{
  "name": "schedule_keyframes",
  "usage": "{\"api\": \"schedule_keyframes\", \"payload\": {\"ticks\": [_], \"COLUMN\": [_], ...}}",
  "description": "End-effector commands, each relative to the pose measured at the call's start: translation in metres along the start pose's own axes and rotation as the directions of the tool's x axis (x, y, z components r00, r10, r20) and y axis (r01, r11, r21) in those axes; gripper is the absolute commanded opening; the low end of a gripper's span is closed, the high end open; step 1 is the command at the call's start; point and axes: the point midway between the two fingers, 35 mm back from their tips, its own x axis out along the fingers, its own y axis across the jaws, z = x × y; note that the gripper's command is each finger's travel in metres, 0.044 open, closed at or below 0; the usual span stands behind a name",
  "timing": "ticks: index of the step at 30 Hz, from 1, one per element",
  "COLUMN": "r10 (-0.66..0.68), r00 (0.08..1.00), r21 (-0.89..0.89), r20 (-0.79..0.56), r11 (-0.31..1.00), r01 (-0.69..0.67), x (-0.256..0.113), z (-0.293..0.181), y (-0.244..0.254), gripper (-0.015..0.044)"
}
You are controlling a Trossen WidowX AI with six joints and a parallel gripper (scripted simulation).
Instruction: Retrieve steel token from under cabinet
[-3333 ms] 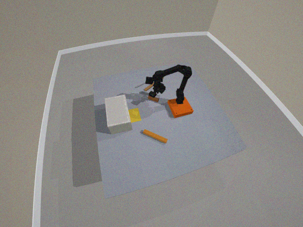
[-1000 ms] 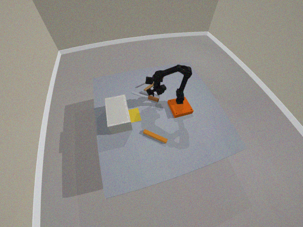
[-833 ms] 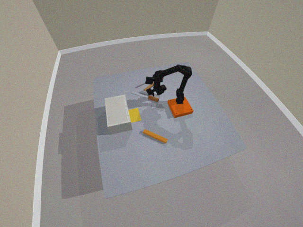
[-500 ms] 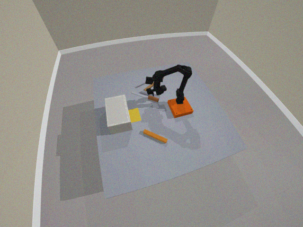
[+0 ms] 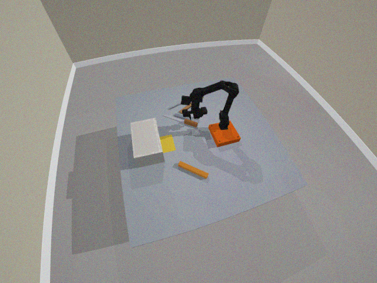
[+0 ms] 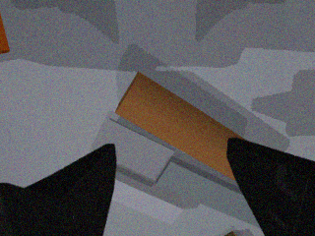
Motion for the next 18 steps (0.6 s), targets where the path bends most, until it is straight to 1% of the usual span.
{"api": "schedule_keyframes", "payload": {"ticks": [1, 18], "r10": [0.001, 0.001], "r00": [1.000, 1.000], "r21": [0.037, 0.171], "r20": [-0.002, -0.002], "r11": [0.999, 0.985], "r01": [-0.001, -0.001], "x": [-0.0004, -0.0004], "z": [-0.0003, -0.0002], "y": [0.0001, 0.0001], "gripper": [0.0270, 0.0270]}}
